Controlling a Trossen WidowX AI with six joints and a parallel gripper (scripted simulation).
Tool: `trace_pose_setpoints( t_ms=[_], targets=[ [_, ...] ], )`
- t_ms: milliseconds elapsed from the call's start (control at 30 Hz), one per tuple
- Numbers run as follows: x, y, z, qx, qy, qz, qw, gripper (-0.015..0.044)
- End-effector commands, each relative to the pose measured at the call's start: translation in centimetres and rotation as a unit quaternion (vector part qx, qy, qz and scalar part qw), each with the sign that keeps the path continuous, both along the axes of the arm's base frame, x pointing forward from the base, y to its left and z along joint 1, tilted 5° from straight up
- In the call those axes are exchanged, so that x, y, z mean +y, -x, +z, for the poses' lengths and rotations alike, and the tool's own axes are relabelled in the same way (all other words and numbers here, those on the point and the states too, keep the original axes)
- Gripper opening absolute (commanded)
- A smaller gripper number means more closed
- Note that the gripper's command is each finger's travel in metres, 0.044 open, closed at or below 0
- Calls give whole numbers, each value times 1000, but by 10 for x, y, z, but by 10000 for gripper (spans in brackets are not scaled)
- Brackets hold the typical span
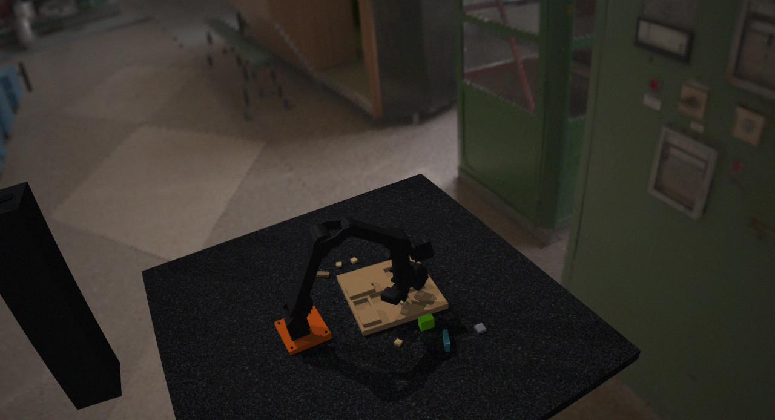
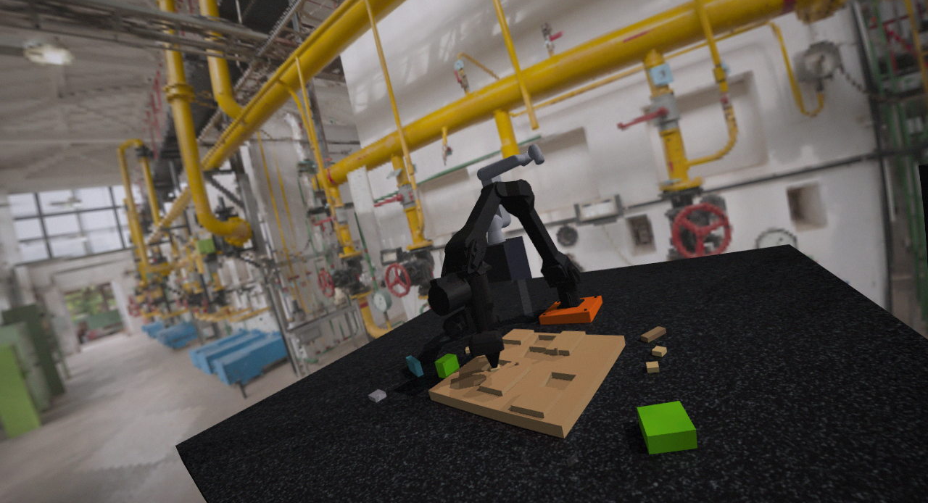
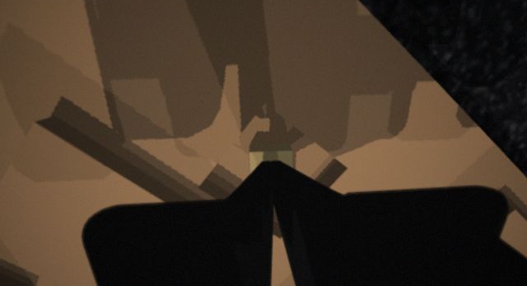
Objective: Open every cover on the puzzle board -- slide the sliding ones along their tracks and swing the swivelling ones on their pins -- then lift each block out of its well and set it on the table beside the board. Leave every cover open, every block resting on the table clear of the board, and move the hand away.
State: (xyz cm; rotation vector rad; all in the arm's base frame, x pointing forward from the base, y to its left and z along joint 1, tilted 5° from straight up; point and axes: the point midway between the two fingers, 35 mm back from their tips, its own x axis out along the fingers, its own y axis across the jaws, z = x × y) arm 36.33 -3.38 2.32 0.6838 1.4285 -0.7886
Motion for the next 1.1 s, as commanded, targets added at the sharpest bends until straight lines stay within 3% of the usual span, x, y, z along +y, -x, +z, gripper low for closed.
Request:
trace_pose_setpoints(
  t_ms=[0,133,300,467,1067],
  targets=[
    [1,2,-1,15,-7,206,978,0],
    [1,2,-1,26,-10,396,918,0],
    [1,2,-2,39,-14,610,791,0],
    [2,2,-2,44,-16,700,713,0],
    [2,2,-2,44,-16,704,709,0]
  ],
)
